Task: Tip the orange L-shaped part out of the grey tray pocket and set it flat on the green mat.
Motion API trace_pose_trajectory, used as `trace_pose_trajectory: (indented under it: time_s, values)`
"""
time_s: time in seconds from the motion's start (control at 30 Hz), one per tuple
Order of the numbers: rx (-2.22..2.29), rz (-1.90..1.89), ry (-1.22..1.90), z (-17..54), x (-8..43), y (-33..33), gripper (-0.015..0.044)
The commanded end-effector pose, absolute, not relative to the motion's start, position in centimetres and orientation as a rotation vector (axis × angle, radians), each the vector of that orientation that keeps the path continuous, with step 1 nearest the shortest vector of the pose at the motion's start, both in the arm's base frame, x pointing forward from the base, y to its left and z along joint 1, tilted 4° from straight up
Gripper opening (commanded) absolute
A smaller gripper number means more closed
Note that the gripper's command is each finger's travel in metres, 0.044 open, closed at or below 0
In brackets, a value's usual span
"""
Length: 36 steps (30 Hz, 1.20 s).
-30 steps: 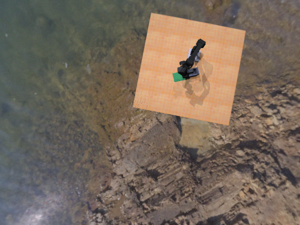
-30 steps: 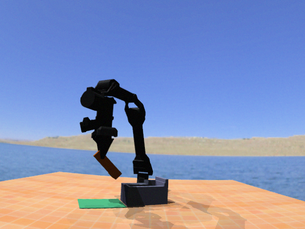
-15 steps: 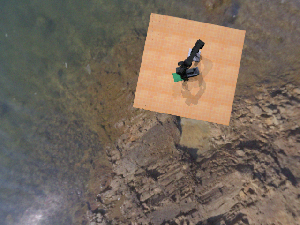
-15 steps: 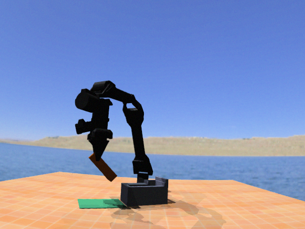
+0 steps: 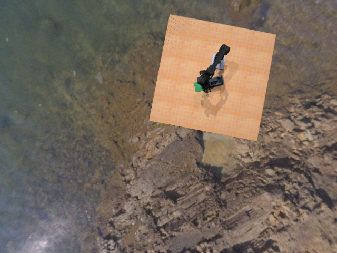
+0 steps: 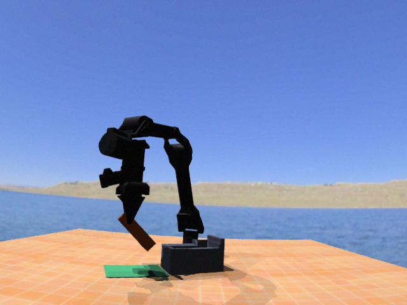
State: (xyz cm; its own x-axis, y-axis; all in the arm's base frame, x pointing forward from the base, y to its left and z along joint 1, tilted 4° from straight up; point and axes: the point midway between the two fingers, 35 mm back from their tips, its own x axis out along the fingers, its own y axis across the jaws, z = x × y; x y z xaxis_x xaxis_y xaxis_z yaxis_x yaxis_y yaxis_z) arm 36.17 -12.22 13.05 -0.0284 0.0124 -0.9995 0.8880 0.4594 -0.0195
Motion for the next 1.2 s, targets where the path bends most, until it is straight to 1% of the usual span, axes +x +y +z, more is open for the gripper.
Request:
trace_pose_trajectory:
  time_s: [0.0,0.9,1.17]
  values:
    - [0.847,-0.858,1.429,12.5,36.1,-12.3,0.0000]
    - [0.847,-0.858,1.429,8.3,35.9,-12.2,0.0000]
    - [0.847,-0.858,1.429,8.1,35.9,-12.2,0.0000]
